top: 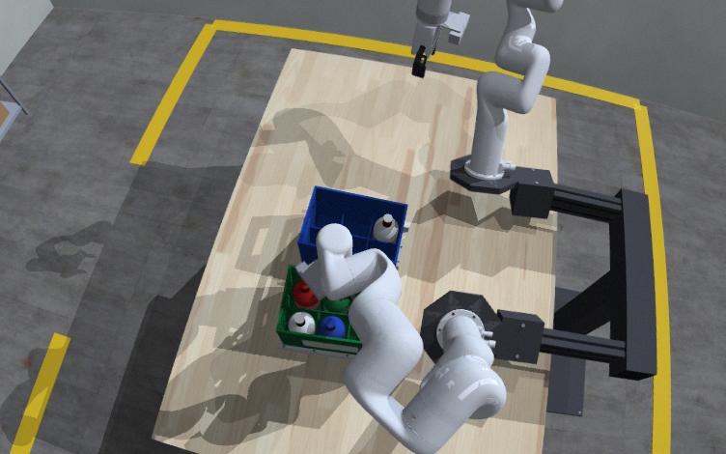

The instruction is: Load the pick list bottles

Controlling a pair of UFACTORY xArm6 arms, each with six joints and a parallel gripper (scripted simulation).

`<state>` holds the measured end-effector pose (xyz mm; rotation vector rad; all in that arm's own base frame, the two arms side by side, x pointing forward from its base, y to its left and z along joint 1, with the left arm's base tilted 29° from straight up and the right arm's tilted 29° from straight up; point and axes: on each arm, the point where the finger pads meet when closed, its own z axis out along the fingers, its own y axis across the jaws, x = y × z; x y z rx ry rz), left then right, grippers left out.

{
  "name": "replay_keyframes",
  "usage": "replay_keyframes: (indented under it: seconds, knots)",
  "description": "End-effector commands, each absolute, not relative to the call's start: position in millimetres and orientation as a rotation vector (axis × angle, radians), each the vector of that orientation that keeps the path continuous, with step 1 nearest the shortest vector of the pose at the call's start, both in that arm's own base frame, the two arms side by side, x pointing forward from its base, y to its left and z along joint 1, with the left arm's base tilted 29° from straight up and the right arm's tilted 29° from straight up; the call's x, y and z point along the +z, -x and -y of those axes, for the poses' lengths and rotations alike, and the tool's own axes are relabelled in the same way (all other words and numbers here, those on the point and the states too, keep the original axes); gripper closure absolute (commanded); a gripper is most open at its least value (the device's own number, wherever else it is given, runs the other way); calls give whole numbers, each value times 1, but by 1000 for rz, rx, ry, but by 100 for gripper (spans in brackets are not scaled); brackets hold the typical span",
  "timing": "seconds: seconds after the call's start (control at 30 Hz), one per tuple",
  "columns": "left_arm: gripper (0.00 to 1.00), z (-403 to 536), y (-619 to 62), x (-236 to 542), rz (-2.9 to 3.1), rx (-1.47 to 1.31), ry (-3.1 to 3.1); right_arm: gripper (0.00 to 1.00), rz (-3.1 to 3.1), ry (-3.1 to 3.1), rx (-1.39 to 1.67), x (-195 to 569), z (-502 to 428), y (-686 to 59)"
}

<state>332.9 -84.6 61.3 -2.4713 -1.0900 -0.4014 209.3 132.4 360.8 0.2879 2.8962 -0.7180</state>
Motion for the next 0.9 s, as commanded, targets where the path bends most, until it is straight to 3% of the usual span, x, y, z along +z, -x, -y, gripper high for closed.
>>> replay_keyframes:
  seconds: [0.0, 0.87]
  knots:
    - [35, 83, -335, 57, 1091, -405, 2474, 0, -2896, -288, -715, 361, -133, -210]
    - [35, 69, -338, 31, 1091, -405, 2474, 0, -2896, -288, -715, 361, -133, -210]
